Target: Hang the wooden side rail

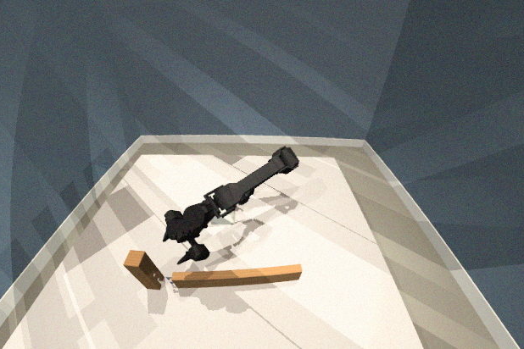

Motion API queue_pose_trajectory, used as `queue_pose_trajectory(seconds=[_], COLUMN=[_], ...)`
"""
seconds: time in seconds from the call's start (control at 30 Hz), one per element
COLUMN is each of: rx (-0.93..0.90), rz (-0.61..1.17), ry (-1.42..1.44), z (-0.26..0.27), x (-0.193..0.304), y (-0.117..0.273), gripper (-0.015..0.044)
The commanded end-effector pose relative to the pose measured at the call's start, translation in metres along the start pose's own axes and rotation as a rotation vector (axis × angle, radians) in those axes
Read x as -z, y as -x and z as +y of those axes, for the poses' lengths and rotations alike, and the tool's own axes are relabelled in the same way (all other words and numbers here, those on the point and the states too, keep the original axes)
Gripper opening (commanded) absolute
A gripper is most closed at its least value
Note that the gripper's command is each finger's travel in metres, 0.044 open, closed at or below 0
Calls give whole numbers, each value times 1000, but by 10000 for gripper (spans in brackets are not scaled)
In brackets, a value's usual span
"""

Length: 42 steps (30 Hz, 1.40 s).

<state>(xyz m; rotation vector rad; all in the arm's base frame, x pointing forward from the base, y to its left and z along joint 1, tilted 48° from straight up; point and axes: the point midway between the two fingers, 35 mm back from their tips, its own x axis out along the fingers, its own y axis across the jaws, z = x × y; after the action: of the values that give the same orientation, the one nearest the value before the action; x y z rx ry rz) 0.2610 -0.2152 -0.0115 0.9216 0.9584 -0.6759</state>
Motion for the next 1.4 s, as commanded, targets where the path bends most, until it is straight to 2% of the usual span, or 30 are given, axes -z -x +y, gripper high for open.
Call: queue_pose_trajectory(seconds=[0.0,0.3,0.63,0.9,1.13,1.37], rx=[-23,-172,-493,-834,-1070,-1130], rz=[75,270,369,304,181,127], ry=[238,848,1471,1906,2132,2207], z=[9,28,51,71,85,88], x=[-6,-10,-12,-14,-16,-16], y=[-2,-3,7,21,33,35], gripper=[440,440,440,440,440,440])
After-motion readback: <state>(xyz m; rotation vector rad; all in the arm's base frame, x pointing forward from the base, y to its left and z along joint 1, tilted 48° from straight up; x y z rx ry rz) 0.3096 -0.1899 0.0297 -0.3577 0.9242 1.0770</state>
